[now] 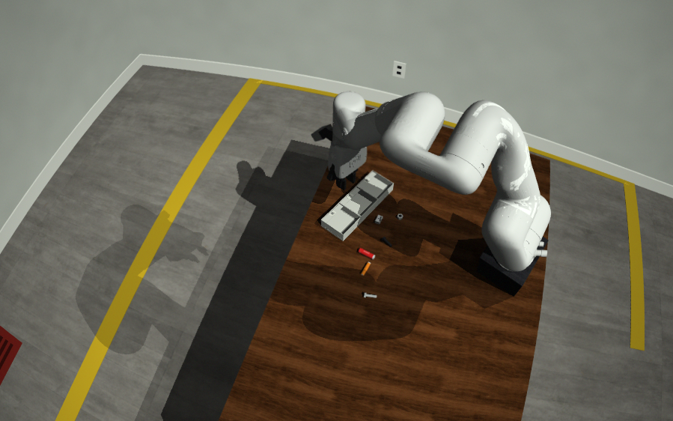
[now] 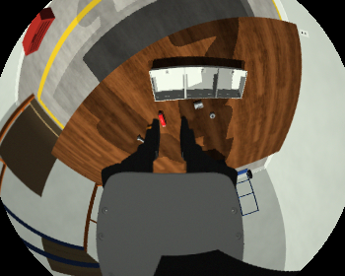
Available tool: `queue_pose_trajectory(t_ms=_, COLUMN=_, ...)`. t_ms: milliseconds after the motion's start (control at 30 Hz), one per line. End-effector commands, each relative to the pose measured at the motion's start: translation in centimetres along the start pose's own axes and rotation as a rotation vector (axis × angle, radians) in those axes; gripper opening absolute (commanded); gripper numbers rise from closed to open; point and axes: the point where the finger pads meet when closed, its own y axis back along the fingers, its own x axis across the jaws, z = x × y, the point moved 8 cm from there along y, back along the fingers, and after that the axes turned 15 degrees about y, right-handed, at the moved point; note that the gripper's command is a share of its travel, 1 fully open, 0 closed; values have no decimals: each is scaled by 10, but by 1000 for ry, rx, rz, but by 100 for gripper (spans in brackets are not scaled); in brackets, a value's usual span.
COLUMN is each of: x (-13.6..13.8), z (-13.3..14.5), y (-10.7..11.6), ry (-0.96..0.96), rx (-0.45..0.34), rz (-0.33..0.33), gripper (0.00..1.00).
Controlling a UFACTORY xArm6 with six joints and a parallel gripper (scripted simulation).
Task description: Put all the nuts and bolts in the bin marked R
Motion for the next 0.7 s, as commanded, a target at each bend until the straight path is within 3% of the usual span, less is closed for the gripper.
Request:
queue_pose_trajectory(t_ms=0, x=18, z=20, y=-18, ry=-156, rx=3, rz=2, gripper=30)
queue_pose_trajectory(t_ms=67, x=18, z=20, y=-18, ry=-156, rx=3, rz=2, gripper=30)
queue_pose_trajectory(t_ms=567, x=85, z=99, y=-89, ry=-192, rx=3, rz=2, gripper=30)
queue_pose_trajectory(t_ms=667, x=89, z=104, y=-94, ry=-192, rx=3, rz=2, gripper=30)
